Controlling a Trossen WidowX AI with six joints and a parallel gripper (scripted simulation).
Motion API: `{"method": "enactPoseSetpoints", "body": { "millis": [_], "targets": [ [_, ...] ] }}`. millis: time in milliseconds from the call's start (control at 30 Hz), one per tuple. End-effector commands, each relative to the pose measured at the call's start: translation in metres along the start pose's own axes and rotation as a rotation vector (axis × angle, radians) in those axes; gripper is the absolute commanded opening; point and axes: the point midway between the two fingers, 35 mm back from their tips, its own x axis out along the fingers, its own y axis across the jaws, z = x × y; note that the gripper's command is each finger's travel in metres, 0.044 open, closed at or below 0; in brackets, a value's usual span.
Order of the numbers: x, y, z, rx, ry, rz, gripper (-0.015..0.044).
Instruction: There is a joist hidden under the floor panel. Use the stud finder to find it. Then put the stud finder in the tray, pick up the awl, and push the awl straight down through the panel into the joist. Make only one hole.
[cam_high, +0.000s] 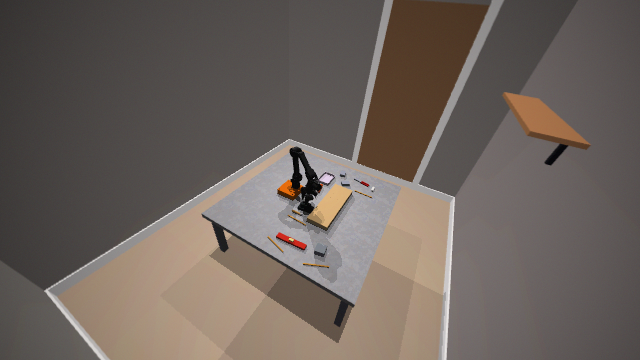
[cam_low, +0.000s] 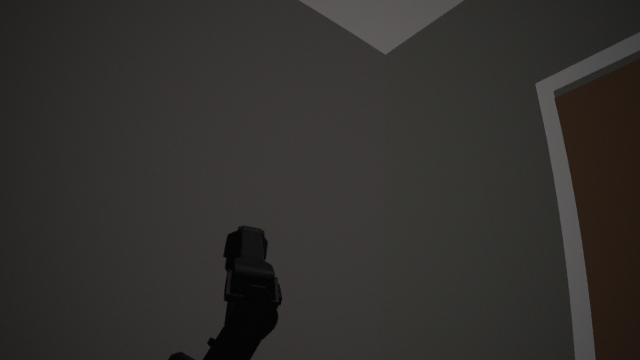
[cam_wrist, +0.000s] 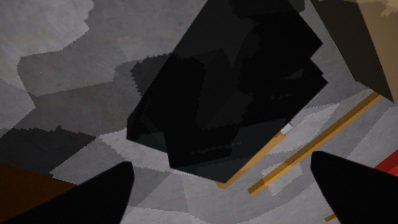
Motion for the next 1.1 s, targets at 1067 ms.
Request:
{"method": "enactPoseSetpoints", "body": {
  "millis": [1067],
  "targets": [
    [0.016,-0.023,0.006,0.73,-0.499,0.255,0.044]
  ]
}}
